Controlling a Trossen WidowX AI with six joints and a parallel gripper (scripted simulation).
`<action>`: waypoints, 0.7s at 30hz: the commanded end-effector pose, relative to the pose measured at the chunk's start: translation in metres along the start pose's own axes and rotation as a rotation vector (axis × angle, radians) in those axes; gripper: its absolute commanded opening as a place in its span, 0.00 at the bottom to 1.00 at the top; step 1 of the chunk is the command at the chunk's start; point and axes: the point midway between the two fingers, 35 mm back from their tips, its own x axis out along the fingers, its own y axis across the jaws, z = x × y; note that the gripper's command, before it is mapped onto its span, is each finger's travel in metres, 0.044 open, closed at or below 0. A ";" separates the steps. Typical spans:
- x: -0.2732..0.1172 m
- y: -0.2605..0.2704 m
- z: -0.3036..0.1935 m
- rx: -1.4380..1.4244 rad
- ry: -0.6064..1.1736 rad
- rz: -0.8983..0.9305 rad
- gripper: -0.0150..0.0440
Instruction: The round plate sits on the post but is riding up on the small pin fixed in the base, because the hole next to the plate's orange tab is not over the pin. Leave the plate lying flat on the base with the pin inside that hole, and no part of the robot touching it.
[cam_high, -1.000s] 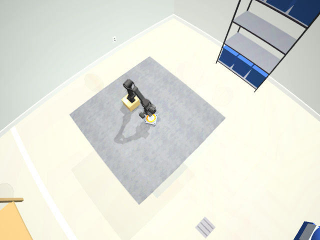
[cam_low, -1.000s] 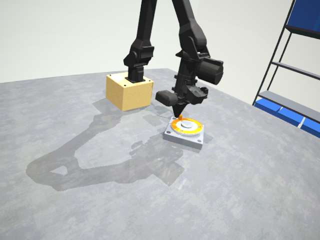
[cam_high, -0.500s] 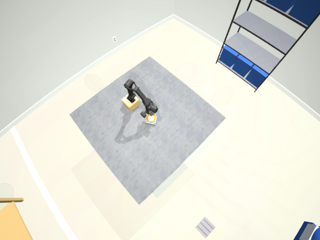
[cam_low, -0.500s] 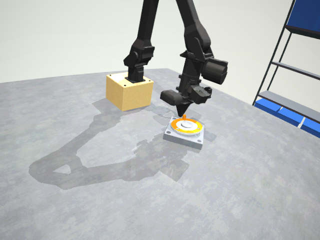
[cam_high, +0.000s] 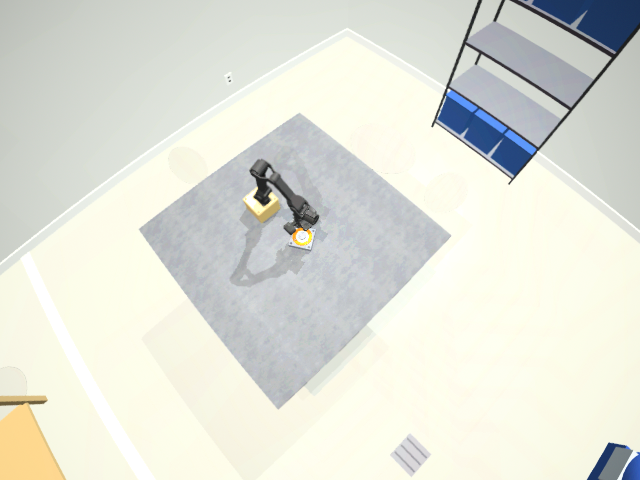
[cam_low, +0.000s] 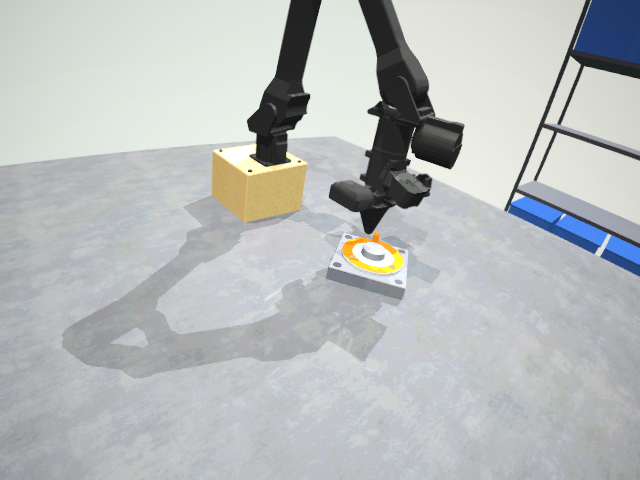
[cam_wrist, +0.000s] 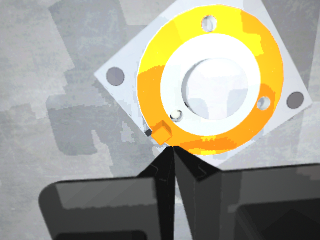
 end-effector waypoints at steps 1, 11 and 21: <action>-0.004 0.002 0.002 0.003 -0.003 0.005 0.25; -0.045 0.000 -0.001 0.003 -0.003 0.006 0.25; -0.038 -0.001 0.000 -0.001 -0.004 0.001 0.25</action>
